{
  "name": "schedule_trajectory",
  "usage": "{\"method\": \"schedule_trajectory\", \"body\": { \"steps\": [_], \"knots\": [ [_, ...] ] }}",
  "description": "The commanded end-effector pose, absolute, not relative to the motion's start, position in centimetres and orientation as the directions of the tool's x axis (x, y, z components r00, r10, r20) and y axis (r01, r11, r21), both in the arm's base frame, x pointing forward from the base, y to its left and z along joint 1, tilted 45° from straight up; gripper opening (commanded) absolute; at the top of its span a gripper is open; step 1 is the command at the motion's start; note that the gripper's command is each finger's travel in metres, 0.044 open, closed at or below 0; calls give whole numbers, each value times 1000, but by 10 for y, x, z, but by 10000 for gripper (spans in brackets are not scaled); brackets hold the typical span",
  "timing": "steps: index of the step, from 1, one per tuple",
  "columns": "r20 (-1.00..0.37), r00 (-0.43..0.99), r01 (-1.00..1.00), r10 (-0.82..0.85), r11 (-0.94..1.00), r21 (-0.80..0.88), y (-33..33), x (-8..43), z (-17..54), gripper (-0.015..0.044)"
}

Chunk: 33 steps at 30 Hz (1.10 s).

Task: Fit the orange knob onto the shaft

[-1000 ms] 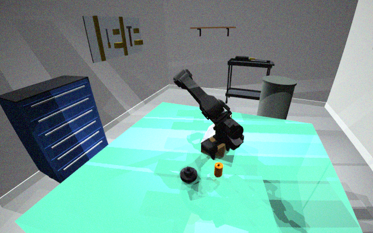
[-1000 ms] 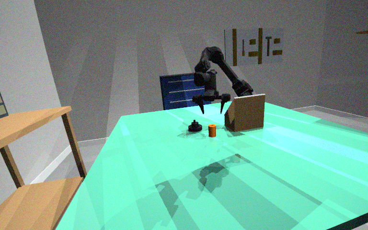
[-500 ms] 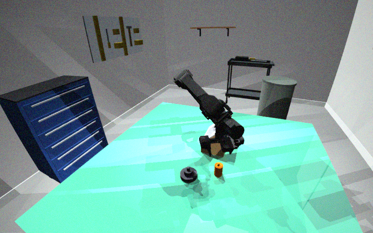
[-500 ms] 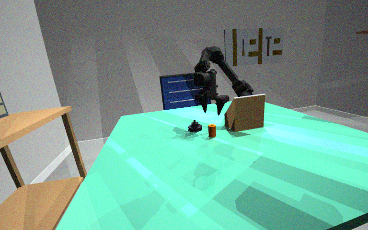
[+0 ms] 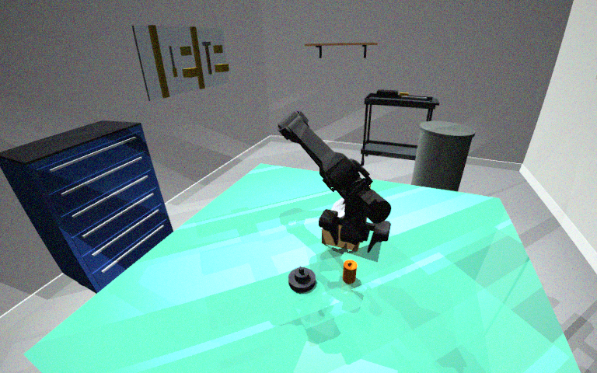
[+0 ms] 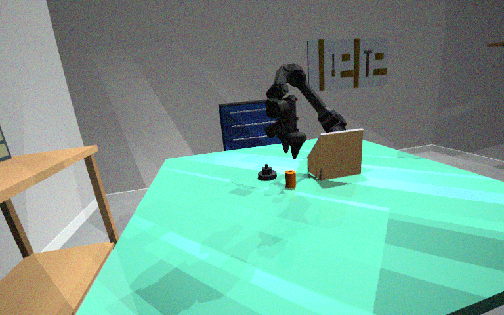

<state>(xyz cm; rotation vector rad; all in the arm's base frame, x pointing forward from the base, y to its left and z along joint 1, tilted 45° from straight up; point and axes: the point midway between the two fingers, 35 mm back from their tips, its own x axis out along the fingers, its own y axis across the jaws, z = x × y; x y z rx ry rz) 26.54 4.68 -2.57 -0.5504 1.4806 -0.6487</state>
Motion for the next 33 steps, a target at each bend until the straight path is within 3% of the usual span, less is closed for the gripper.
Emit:
{"method": "schedule_trajectory", "body": {
  "steps": [1,33],
  "knots": [
    [-718,-16,76,-696,715,-695,39,266,-33,440],
    [-717,-14,74,-697,714,-696,-7,267,-80,440]
  ]
}}
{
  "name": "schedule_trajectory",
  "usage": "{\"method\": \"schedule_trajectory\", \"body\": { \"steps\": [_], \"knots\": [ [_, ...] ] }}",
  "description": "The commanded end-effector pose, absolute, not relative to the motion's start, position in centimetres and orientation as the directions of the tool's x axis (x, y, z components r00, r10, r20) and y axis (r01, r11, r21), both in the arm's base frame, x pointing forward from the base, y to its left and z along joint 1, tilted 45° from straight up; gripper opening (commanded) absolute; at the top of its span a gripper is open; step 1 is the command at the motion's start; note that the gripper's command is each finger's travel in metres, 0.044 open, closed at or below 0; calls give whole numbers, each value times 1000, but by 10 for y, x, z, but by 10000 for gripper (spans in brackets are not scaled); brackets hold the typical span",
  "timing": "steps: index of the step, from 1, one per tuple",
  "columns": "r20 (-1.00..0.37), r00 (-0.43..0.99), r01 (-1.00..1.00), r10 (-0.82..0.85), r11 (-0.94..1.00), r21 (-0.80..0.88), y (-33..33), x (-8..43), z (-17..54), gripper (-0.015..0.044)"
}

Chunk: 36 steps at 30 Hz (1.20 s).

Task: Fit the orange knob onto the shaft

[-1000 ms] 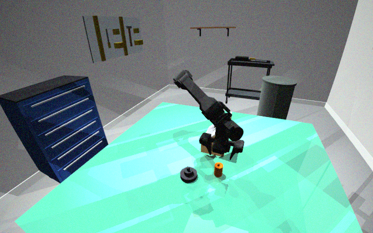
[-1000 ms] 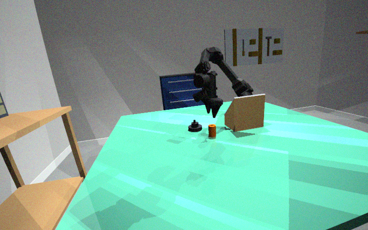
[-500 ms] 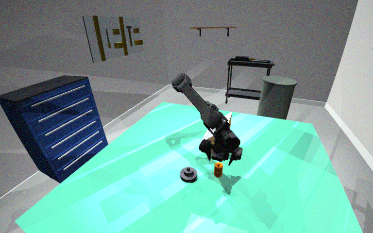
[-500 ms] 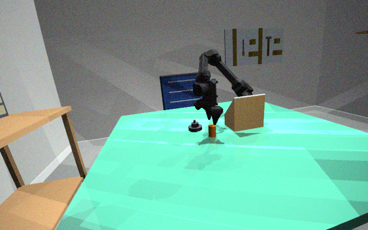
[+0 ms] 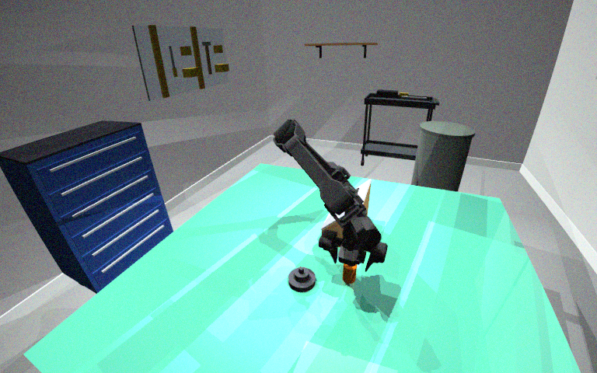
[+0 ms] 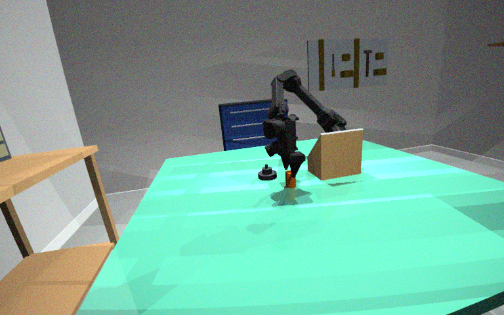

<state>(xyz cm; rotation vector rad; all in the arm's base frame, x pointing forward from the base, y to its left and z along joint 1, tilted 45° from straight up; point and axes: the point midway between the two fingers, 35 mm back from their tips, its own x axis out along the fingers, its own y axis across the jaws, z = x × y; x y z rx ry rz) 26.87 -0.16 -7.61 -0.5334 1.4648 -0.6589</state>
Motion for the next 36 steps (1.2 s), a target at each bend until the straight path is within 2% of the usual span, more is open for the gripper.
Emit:
{"method": "schedule_trajectory", "body": {
  "steps": [1,26,36],
  "knots": [
    [-717,-14,74,-697,714,-696,-8,267,-82,440],
    [-714,-16,76,-700,711,-699,-35,264,-108,440],
    [-714,-16,76,-700,711,-699,-35,264,-108,177]
  ]
}}
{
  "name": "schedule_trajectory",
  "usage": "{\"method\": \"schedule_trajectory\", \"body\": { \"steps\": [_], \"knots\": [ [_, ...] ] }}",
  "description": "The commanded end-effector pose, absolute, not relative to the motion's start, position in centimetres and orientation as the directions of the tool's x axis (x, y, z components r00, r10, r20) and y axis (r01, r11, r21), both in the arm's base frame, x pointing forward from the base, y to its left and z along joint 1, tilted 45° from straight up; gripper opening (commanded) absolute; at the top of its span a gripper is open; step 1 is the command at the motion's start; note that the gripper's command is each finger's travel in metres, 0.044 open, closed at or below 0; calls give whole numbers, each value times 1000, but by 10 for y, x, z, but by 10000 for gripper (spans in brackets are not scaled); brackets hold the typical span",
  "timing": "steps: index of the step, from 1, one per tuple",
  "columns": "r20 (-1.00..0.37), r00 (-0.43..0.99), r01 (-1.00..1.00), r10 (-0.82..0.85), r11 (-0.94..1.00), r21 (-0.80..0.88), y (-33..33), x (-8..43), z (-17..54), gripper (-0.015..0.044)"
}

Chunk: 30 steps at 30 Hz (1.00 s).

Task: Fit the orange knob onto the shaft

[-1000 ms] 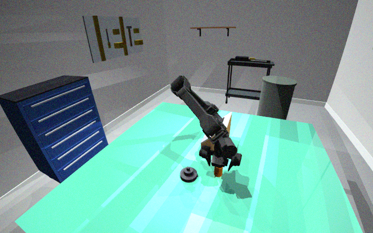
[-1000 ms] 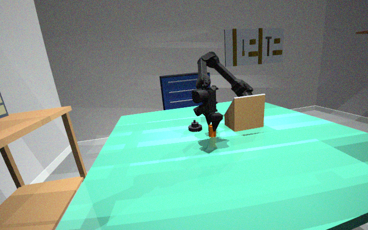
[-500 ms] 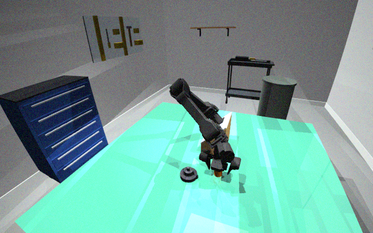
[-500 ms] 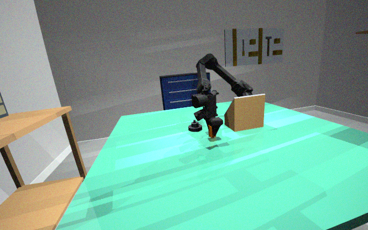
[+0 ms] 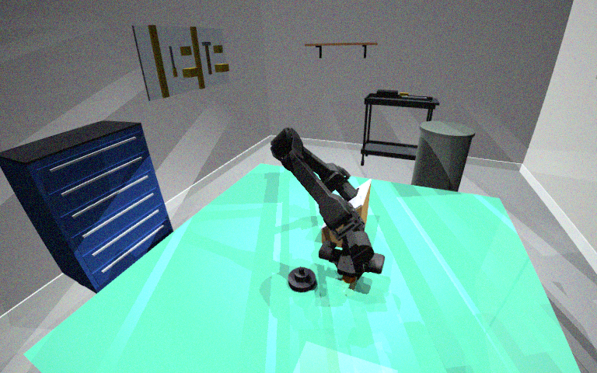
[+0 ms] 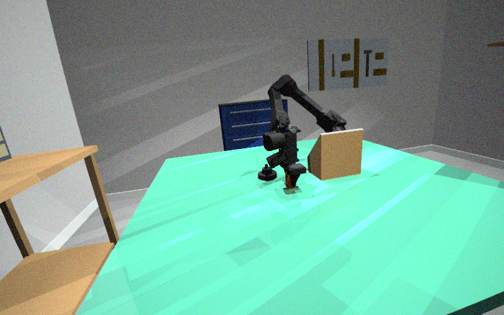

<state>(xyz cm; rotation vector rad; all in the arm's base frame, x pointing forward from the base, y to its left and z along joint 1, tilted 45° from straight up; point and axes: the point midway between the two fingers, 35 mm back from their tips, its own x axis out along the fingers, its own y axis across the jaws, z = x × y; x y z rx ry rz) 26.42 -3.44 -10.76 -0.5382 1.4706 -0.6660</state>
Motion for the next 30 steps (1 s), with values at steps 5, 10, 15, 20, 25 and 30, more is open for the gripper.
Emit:
{"method": "schedule_trajectory", "body": {
  "steps": [5,10,15,20,25,30],
  "knots": [
    [-714,-16,76,-700,711,-699,-35,264,-108,144],
    [-715,26,55,-698,715,-697,-26,275,-101,32],
    [-721,39,48,-692,722,-690,-8,282,-89,0],
    [-726,27,53,-687,727,-685,12,283,-73,0],
    [-728,10,61,-686,727,-684,36,281,-52,0],
    [-723,-8,71,-691,721,-689,59,276,-27,0]
  ]
}}
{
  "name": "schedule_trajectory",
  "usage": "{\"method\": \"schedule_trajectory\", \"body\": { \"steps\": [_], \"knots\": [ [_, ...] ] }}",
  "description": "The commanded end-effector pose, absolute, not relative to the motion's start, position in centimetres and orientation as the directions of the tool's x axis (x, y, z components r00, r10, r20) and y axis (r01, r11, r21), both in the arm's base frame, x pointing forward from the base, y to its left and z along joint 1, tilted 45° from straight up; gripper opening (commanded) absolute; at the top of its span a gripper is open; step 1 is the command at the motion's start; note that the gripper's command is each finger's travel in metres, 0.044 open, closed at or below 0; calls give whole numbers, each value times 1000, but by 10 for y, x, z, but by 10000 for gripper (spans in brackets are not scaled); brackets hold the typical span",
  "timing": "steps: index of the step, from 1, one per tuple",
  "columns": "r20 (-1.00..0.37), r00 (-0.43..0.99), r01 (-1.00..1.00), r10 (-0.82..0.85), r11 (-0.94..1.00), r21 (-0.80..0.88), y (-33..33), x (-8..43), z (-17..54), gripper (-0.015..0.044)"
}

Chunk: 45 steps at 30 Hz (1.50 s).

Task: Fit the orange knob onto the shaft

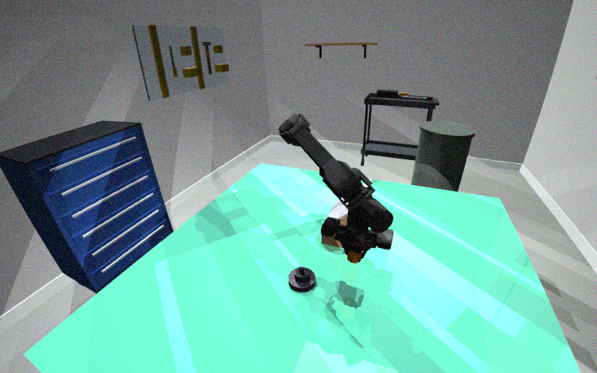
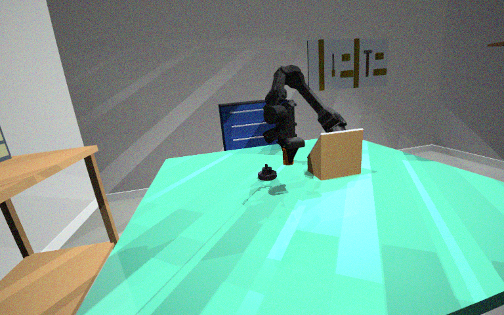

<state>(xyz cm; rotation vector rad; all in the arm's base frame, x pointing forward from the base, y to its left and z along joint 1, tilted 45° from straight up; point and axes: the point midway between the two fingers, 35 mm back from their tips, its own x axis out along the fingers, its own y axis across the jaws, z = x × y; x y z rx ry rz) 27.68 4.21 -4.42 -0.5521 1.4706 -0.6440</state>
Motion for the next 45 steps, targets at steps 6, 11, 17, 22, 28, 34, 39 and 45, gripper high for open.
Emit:
{"method": "schedule_trajectory", "body": {
  "steps": [6,11,17,22,28,34,39,45],
  "knots": [
    [-719,-16,76,-695,716,-694,70,271,-14,0],
    [-721,-20,78,-693,718,-692,67,272,-12,0],
    [-728,-28,82,-685,725,-684,57,277,-8,0],
    [-733,-26,80,-680,729,-680,46,285,-3,0],
    [-736,-22,79,-677,732,-676,32,293,3,0],
    [-737,-19,77,-676,734,-675,17,300,9,0],
    [-736,-17,77,-676,734,-675,4,305,14,0],
    [-734,-14,76,-679,731,-678,-11,311,21,0]
  ]
}}
